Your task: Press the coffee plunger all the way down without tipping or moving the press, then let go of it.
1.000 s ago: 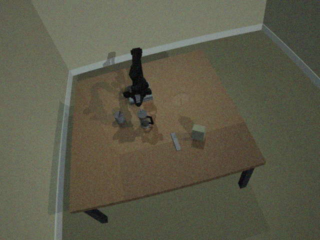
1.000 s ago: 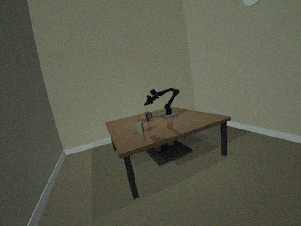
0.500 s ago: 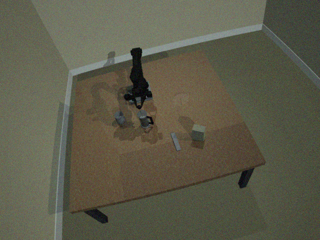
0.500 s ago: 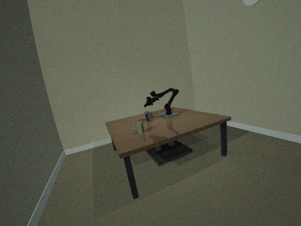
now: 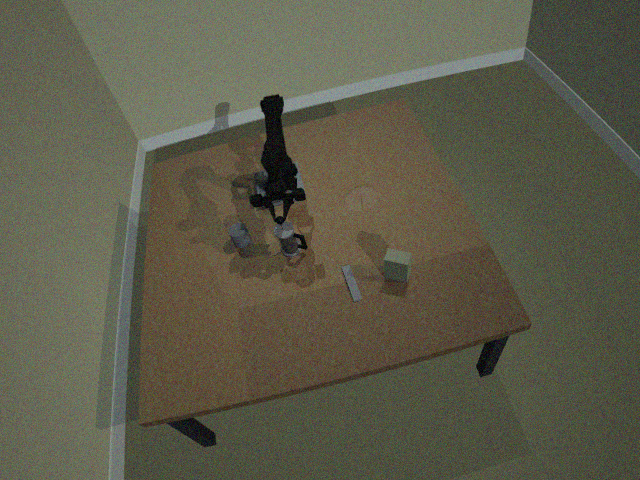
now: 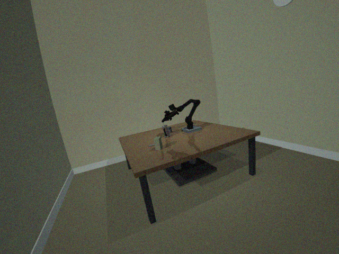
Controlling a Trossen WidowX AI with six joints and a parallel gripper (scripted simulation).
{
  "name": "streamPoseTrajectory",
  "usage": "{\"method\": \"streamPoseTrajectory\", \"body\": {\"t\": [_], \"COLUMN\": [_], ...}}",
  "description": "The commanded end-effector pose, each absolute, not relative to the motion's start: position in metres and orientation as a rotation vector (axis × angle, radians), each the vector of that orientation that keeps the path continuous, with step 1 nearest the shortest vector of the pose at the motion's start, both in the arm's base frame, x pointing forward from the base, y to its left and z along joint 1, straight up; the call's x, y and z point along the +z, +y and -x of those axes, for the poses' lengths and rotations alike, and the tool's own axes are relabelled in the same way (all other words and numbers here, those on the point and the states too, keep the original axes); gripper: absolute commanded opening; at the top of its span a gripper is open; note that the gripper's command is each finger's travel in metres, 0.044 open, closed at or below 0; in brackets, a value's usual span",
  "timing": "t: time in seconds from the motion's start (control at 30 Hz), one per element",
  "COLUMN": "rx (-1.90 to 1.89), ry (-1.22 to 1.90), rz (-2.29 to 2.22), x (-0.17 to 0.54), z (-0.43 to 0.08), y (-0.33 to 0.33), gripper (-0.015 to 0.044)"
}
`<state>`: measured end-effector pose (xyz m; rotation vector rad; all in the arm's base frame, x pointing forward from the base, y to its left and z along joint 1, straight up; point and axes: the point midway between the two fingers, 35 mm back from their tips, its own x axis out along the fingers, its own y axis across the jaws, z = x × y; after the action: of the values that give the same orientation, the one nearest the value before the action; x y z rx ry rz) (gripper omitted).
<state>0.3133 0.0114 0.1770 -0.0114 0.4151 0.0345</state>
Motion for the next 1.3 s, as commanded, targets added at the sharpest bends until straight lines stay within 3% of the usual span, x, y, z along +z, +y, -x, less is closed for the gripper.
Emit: {"method": "streamPoseTrajectory", "body": {"t": [0.0,1.27], "rx": [0.033,0.033], "ry": [0.509,0.508], "rz": [0.011,0.011], "x": [0.142,0.146], "z": [-0.310,-0.323], "y": [0.011,0.012], "gripper": [0.0114,0.0114]}}
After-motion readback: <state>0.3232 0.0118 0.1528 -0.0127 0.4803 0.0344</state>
